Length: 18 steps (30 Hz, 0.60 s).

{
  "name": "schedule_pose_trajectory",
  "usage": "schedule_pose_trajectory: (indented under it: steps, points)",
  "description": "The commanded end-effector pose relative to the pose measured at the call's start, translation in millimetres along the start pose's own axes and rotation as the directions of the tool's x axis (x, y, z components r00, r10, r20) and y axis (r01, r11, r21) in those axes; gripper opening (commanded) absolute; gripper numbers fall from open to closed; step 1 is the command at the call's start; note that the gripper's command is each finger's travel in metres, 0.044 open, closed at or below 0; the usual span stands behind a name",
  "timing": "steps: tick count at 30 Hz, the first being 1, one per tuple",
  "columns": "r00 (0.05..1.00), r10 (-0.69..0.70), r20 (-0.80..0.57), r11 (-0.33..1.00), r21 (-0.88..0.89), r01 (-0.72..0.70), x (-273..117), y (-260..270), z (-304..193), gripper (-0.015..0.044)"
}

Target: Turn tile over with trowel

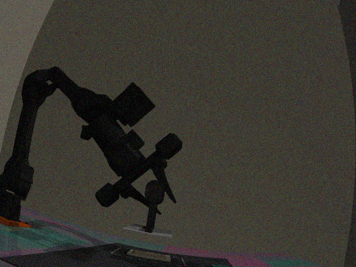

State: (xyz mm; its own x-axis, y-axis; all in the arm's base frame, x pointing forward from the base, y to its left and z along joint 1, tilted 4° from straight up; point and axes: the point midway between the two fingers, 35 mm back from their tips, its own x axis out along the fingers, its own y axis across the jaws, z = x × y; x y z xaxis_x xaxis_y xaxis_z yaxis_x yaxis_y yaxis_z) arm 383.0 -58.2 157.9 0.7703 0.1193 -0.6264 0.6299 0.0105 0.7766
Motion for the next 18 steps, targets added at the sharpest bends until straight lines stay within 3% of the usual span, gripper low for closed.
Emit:
schedule_pose_trajectory:
  steps: [1, 18]
  points:
    - [0.999, -0.007, 0.033, 0.999, 0.034, 0.006, 2.0, 2.0, 6.8, 0.0]
    - [0.907, -0.182, 0.381, 0.9, 0.435, -0.002, 27.3, -2.8, 85.6, 0.0]
